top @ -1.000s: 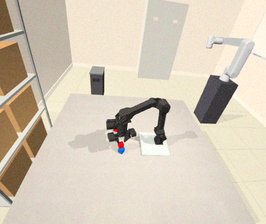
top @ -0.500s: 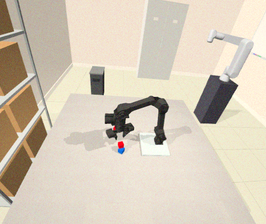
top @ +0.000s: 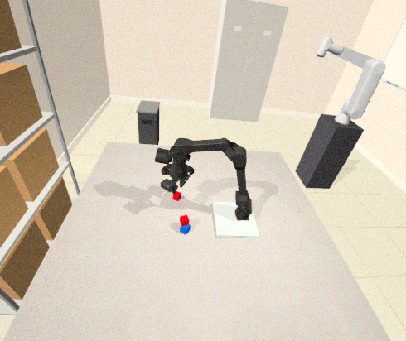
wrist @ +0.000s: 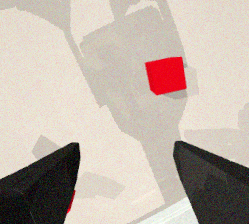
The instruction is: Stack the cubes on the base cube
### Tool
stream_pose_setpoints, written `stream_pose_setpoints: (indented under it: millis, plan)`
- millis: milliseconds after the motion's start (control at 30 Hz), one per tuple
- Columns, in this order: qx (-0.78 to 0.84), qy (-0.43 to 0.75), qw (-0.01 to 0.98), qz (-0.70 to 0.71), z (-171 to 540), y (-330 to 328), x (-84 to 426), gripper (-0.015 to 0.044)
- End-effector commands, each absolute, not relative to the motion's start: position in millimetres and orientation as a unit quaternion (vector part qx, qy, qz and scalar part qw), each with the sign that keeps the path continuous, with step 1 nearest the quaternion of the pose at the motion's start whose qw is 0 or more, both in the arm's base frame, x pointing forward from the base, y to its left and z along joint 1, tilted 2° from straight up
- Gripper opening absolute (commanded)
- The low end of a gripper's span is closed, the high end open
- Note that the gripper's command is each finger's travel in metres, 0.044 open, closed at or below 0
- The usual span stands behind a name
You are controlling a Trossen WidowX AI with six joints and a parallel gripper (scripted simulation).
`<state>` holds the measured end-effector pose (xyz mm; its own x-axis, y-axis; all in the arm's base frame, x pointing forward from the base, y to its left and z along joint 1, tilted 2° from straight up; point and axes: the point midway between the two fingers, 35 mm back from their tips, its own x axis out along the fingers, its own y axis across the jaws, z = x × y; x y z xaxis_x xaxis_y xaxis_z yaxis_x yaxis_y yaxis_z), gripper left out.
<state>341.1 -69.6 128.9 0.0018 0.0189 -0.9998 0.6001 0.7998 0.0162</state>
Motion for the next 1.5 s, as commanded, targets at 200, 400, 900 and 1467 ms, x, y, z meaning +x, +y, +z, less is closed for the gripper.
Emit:
stream_pose_setpoints:
  millis: [200,400,900,1467]
  plan:
    - [0.147,0.693,0.692,-0.139,139,-127,340,0.0265]
    - [0.147,0.693,0.692,-0.139,134,-127,341,0.0265]
    - [0.147,0.693,0.692,-0.139,67,-126,340,0.0265]
    - [0.147,0.693,0.692,-0.139,44,-126,340,0.0265]
